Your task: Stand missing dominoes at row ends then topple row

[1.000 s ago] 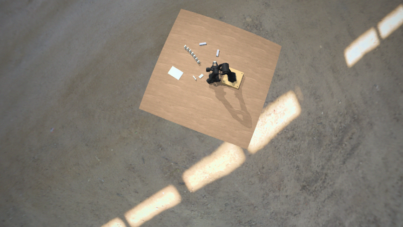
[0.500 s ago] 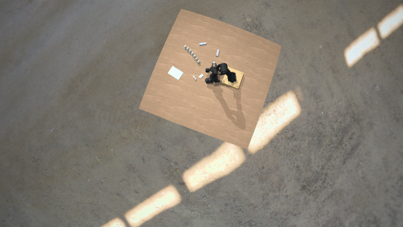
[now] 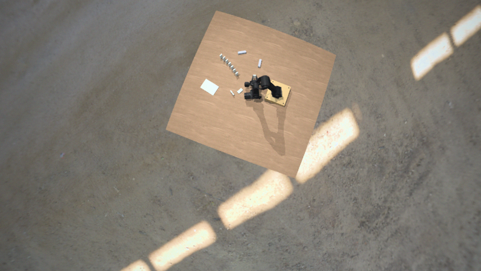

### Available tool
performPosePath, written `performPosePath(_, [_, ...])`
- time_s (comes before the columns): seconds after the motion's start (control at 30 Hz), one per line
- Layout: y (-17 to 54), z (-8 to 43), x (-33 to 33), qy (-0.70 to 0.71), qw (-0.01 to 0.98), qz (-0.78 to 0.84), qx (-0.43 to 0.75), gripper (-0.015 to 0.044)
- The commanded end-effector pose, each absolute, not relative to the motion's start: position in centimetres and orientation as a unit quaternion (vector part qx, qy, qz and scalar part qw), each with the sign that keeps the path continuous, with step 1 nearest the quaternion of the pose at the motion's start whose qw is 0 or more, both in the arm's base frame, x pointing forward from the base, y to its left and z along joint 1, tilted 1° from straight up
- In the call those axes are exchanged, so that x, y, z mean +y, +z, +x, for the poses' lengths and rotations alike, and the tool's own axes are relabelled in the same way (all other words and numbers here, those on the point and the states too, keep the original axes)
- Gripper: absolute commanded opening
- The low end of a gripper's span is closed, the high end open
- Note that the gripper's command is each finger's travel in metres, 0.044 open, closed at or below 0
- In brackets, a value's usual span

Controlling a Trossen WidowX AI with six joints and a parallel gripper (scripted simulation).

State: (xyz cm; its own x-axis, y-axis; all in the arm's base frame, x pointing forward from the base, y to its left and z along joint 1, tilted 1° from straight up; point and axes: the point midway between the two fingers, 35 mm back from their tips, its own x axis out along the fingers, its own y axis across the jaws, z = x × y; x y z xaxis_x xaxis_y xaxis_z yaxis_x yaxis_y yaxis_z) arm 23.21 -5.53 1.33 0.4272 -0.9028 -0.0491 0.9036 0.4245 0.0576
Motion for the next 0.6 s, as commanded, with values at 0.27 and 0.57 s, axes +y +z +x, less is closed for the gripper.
performPosePath(0.27, [0.34,23.59,-5.56,-0.534,0.845,0.036,0.009,0.0107])
performPosePath(0.57, [0.01,24.09,-5.21,-0.528,0.848,0.044,0.000,0.0107])
